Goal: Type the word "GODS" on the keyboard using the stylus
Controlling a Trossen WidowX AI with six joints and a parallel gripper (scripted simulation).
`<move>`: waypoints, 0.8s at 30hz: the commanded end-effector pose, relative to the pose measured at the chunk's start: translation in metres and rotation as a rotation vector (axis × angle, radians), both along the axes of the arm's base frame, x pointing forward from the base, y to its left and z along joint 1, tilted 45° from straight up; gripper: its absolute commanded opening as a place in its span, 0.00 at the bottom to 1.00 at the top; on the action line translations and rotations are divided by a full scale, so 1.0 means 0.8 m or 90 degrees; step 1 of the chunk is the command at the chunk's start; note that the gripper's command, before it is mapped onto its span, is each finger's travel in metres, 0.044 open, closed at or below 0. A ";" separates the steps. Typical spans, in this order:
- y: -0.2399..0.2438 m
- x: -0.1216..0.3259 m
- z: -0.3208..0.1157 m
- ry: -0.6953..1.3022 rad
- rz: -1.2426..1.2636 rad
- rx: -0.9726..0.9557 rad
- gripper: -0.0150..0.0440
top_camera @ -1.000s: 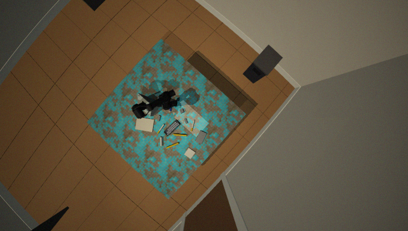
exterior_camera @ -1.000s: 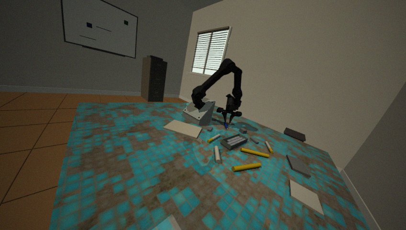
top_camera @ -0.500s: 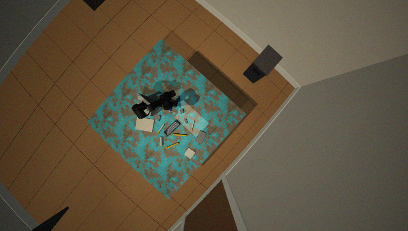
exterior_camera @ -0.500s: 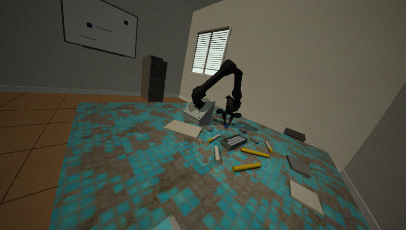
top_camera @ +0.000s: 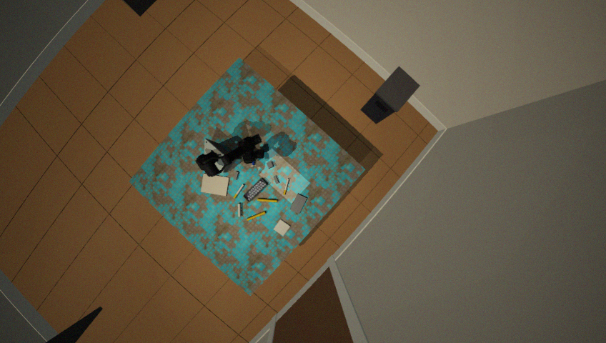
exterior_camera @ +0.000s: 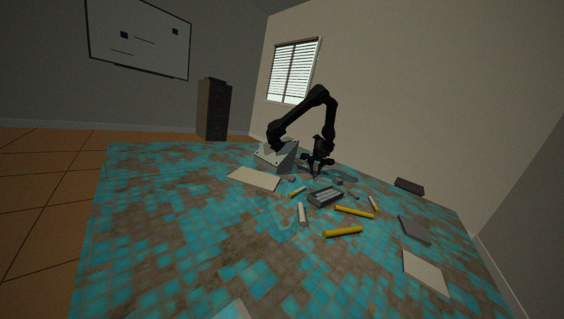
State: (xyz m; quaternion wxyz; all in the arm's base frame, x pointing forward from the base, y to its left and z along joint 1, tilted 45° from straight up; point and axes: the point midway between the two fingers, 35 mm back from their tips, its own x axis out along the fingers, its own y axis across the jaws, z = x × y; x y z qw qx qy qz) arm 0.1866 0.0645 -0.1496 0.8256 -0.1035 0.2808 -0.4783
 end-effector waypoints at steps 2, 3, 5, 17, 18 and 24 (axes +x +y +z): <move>-0.006 -0.001 -0.003 0.004 0.001 -0.007 0.51; -0.007 -0.001 -0.003 0.004 0.001 -0.007 0.51; -0.008 -0.001 -0.005 0.004 0.001 -0.007 0.51; -0.007 0.000 -0.006 0.001 -0.001 -0.002 0.31; -0.007 0.000 -0.006 0.001 -0.001 -0.002 0.30; -0.007 0.000 -0.006 0.001 -0.001 -0.002 0.25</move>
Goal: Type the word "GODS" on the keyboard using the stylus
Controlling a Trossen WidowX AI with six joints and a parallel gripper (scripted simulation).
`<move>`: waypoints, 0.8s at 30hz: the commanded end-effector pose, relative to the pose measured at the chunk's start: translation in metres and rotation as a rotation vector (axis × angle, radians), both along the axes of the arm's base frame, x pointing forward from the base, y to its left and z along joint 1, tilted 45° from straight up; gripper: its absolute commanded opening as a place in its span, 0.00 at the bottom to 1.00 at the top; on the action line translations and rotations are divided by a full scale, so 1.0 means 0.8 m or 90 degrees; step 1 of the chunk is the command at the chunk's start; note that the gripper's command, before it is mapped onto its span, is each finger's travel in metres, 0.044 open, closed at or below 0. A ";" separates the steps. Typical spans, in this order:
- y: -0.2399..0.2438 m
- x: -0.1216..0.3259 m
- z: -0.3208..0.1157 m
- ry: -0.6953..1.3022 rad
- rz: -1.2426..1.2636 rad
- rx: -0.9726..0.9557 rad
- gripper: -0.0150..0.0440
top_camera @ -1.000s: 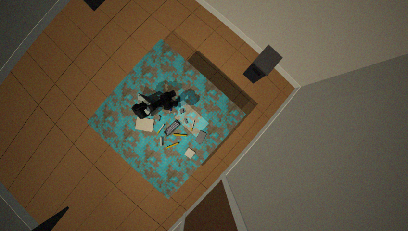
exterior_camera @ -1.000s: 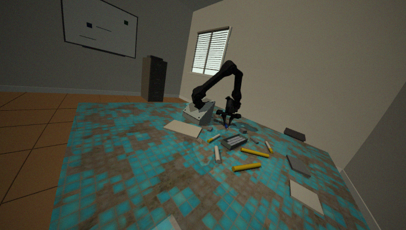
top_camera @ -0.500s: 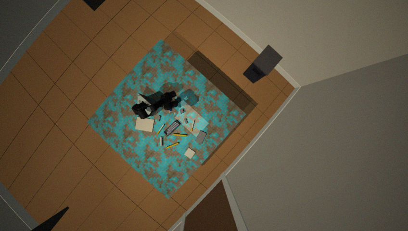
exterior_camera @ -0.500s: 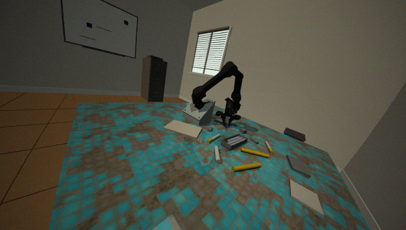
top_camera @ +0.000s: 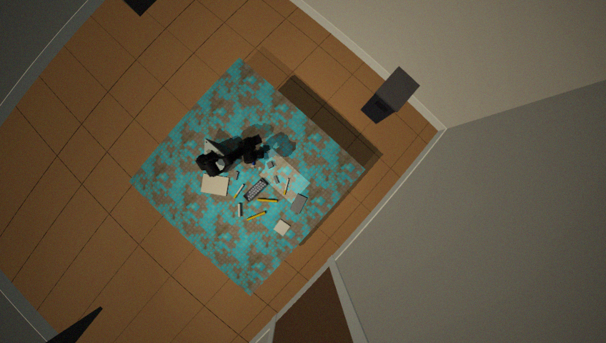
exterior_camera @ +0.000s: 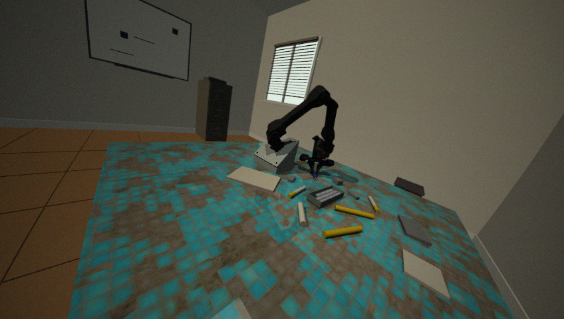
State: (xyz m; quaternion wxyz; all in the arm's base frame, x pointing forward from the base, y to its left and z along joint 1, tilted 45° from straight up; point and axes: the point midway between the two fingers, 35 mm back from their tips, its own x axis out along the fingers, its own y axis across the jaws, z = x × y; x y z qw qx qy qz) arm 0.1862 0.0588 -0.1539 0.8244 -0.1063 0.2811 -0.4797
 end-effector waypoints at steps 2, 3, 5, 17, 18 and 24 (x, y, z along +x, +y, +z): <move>0.001 0.000 0.001 -0.001 0.000 0.001 0.25; 0.004 0.000 0.003 -0.001 0.000 0.001 0.25; 0.010 0.000 0.009 0.000 0.000 0.002 0.25; 0.041 0.000 0.041 0.008 -0.005 0.005 0.25; 0.041 0.001 0.042 0.013 -0.014 0.008 0.25; 0.041 0.014 0.044 0.068 -0.099 0.044 0.25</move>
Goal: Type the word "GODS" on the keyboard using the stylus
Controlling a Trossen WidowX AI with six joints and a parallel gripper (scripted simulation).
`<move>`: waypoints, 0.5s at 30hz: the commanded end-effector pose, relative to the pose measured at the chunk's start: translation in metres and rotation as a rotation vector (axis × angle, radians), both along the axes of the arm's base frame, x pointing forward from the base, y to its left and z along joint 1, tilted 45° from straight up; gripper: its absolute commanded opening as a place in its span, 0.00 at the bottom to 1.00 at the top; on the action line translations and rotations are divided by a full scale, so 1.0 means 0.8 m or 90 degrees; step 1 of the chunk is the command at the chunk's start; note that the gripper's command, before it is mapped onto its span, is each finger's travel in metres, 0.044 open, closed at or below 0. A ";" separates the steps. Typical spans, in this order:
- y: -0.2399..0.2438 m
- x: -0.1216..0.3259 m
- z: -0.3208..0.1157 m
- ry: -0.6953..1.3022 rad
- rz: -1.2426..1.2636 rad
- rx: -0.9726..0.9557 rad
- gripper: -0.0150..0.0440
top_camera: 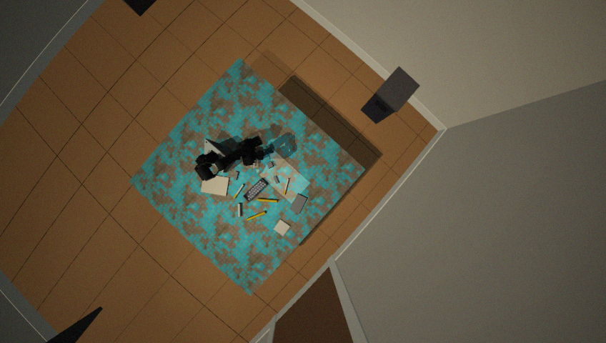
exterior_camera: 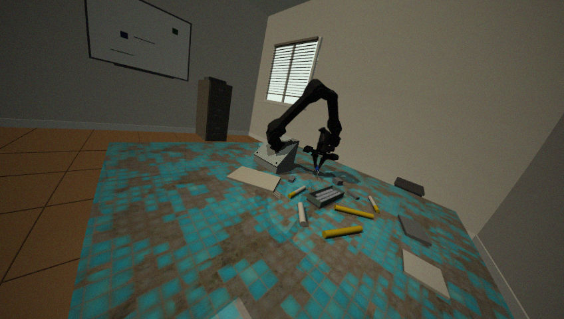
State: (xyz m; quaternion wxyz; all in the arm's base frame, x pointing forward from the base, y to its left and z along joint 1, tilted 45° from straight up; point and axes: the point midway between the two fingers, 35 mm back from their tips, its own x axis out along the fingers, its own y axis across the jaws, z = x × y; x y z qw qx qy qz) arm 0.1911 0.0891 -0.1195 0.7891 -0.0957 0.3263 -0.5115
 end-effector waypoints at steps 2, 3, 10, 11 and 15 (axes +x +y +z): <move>0.004 0.013 0.002 0.036 -0.065 0.038 0.25; 0.005 0.016 0.003 0.045 -0.080 0.046 0.25; 0.006 0.036 0.011 0.103 -0.177 0.116 0.25; 0.006 0.039 0.012 0.111 -0.190 0.128 0.25; 0.005 0.053 0.019 0.140 -0.238 0.175 0.25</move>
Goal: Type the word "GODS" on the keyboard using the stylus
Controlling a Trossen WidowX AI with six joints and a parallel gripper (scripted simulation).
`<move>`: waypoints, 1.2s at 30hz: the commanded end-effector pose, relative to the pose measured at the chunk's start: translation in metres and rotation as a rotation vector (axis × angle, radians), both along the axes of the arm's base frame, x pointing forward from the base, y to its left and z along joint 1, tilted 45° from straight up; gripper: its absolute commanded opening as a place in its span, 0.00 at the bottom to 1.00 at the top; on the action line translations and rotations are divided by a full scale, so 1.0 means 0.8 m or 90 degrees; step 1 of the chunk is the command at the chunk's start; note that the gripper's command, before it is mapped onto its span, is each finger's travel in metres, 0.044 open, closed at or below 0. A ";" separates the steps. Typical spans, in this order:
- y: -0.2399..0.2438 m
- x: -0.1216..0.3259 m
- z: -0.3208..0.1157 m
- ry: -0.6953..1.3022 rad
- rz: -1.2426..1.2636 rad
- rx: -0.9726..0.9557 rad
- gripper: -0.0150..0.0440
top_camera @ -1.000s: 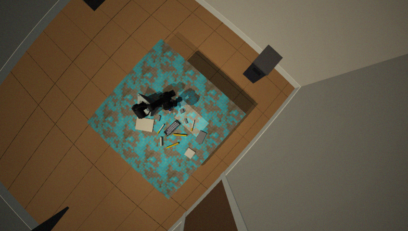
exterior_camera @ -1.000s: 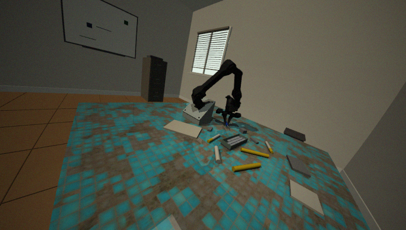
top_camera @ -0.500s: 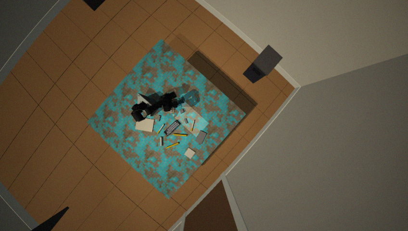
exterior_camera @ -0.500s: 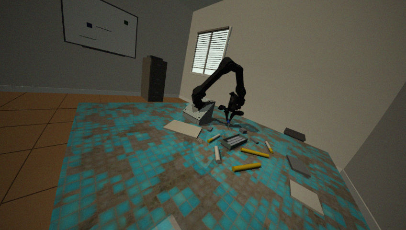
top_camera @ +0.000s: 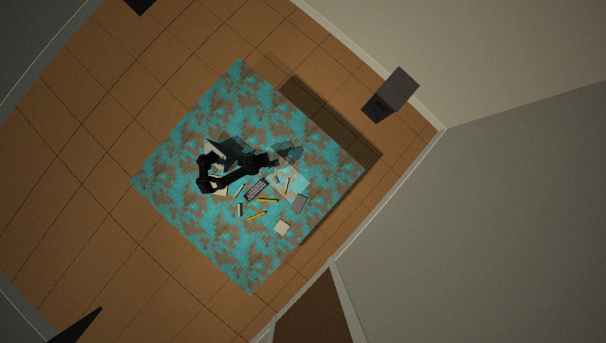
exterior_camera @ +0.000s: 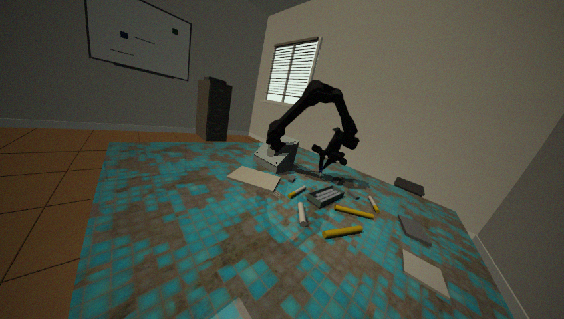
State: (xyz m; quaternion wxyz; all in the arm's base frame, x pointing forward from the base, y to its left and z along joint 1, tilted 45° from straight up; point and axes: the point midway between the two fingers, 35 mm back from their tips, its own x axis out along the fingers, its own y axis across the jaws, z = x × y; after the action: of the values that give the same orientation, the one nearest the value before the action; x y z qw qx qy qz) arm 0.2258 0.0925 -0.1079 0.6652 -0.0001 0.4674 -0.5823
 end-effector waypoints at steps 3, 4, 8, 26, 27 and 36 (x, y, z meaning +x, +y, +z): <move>0.000 0.021 0.011 0.036 -0.063 0.069 0.25; 0.000 0.025 0.013 0.043 -0.074 0.082 0.25; -0.002 0.041 0.024 0.066 -0.113 0.138 0.25; -0.039 0.117 0.096 0.091 -0.242 0.400 0.25; -0.042 0.121 0.101 0.089 -0.248 0.416 0.25; -0.068 0.157 0.152 0.063 -0.288 0.567 0.25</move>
State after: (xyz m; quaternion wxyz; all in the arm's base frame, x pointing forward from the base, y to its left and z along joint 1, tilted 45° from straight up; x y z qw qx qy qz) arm 0.3426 0.0443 0.0010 0.4426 0.3301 0.6853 -0.4749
